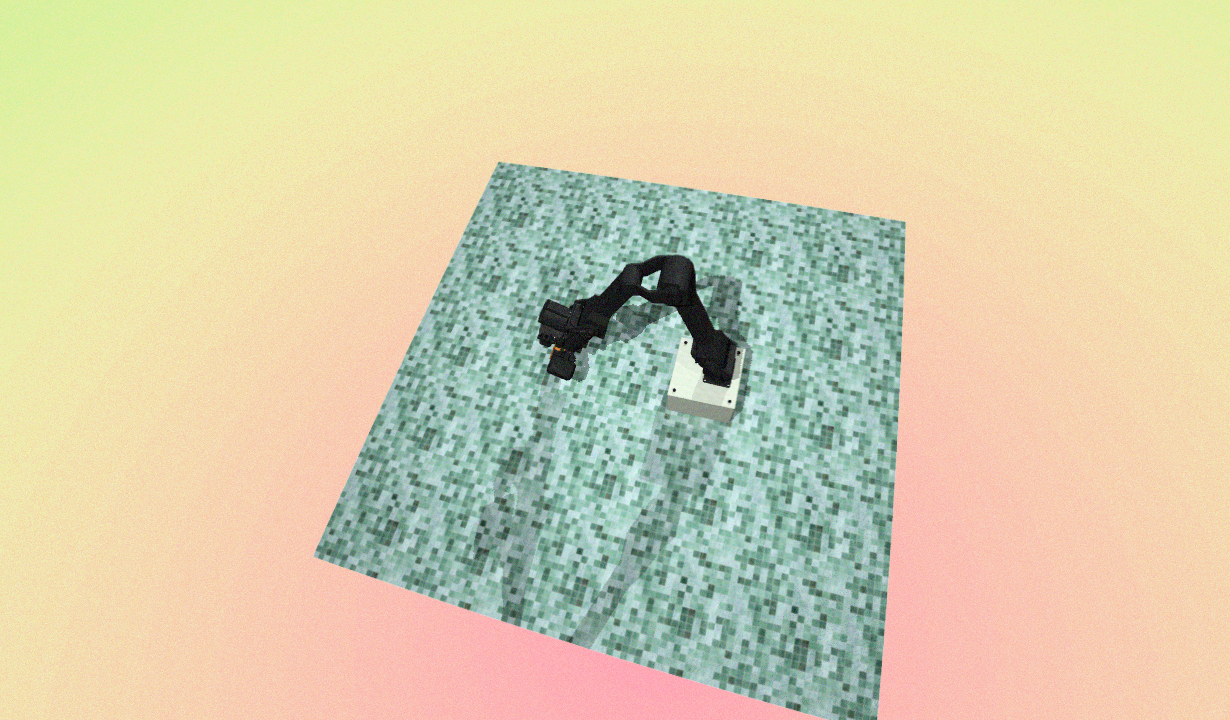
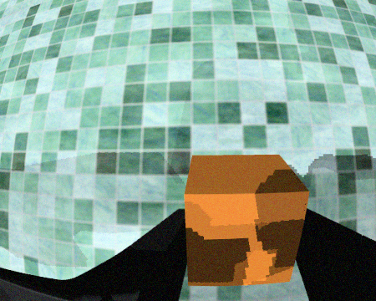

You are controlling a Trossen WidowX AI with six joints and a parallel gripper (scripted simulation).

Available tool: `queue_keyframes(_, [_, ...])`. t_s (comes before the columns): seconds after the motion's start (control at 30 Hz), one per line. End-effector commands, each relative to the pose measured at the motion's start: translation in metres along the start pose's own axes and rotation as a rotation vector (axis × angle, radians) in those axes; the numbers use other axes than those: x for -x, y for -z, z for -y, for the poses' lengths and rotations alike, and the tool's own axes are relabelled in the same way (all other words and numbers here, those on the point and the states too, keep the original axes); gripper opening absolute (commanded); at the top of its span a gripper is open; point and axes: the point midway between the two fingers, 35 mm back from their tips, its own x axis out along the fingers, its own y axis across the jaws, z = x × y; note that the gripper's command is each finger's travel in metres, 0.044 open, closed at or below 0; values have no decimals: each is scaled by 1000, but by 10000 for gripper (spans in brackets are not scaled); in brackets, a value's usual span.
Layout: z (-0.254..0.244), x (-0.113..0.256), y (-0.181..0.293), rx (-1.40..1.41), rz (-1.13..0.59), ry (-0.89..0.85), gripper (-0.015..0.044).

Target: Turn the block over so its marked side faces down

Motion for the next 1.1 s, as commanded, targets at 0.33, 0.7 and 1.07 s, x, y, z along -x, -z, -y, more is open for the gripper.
queue_keyframes(0.33, [1, -18, 3, 6, 152, 5, 0])
queue_keyframes(0.7, [1, -32, 8, 7, 310, 4, 0])
queue_keyframes(1.07, [1, -30, 16, 7, 468, 4, 0])
